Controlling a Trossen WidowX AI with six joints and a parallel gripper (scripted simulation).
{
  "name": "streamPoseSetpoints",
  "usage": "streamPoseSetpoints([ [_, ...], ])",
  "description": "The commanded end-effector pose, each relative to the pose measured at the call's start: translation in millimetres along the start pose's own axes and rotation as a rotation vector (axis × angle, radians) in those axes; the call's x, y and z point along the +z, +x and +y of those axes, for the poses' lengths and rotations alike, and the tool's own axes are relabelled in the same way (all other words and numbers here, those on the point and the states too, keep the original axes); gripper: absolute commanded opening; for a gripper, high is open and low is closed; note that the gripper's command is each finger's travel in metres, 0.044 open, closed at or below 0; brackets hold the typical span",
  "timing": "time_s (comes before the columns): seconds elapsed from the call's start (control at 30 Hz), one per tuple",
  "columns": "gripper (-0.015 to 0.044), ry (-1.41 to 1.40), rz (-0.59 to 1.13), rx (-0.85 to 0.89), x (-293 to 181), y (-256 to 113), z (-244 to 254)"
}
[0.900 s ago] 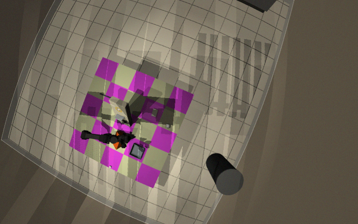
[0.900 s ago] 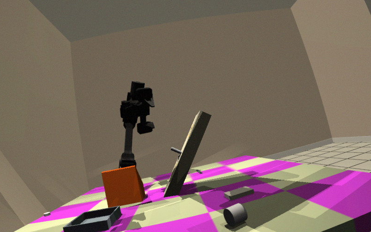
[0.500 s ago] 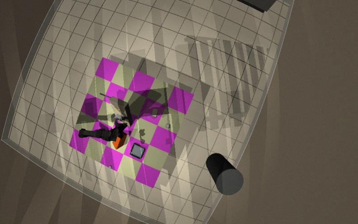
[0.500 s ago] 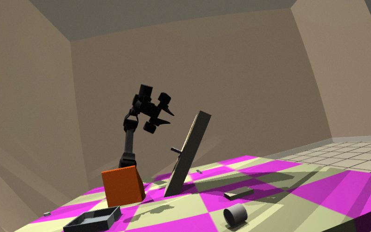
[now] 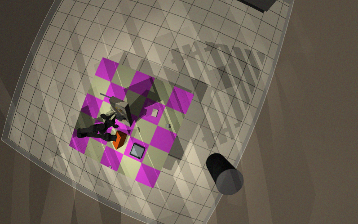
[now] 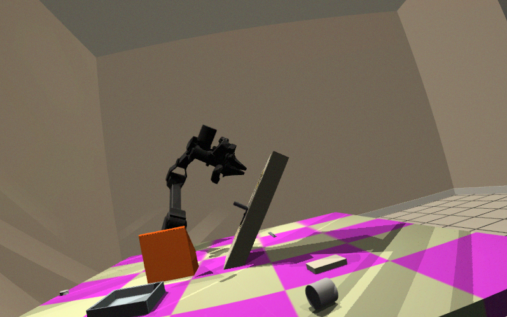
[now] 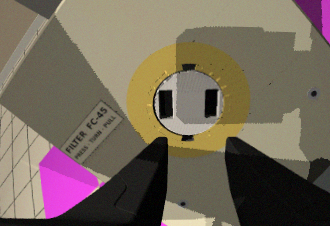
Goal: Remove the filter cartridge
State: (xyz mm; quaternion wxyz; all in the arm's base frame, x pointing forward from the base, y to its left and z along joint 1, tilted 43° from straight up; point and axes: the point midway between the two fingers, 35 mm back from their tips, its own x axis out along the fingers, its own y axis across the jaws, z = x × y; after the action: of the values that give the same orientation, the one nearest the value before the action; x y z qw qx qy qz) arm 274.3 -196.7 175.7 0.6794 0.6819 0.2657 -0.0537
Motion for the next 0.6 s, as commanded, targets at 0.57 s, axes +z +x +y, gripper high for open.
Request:
streamPoseSetpoints([
  [0.57, 0.0116, -0.018, 0.018, 0.005, -4, 21, -1],
])
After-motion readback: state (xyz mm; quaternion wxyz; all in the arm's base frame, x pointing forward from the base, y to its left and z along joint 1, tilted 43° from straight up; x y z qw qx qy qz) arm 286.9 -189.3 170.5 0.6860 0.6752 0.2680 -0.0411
